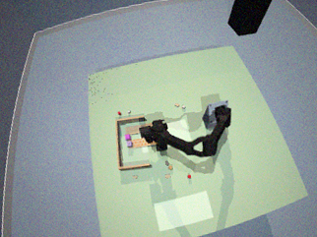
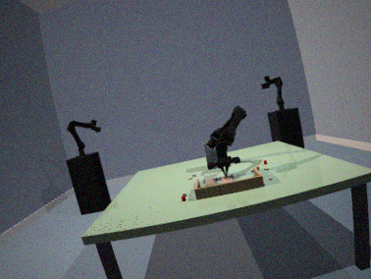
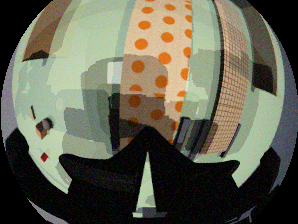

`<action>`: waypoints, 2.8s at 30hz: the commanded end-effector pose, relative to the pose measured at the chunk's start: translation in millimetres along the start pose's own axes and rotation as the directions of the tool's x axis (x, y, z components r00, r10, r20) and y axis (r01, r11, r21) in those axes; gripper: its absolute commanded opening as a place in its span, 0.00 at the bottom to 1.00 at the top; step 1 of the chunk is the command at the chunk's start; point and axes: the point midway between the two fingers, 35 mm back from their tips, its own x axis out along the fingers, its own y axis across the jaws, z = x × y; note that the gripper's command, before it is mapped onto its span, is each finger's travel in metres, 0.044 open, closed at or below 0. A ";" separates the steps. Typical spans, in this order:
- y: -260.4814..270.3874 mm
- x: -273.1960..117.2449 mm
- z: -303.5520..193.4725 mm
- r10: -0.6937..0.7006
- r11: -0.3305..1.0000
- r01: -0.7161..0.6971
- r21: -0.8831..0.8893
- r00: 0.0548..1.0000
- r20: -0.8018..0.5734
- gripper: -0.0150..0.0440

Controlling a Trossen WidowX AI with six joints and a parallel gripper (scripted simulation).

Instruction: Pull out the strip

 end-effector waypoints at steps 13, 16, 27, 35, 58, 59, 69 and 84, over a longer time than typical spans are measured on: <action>-0.5 4.9 -30.9 0.003 1.000 -0.003 0.010 1.000 -0.016 0.25; -0.5 5.0 -35.4 0.003 1.000 -0.003 0.011 1.000 -0.016 0.25; -0.2 5.5 -51.6 0.003 1.000 -0.003 0.011 1.000 -0.016 0.25; 0.0 5.6 -63.7 0.003 1.000 -0.003 0.012 1.000 -0.017 0.25; 0.5 5.3 -96.5 0.003 1.000 -0.003 0.013 1.000 -0.018 0.25; 0.6 5.3 -98.2 0.003 1.000 -0.003 0.013 1.000 -0.018 0.25; 0.9 5.1 -113.2 0.003 1.000 -0.003 0.014 1.000 -0.018 0.25; 1.3 4.8 -134.4 0.003 1.000 -0.003 0.014 1.000 -0.019 0.25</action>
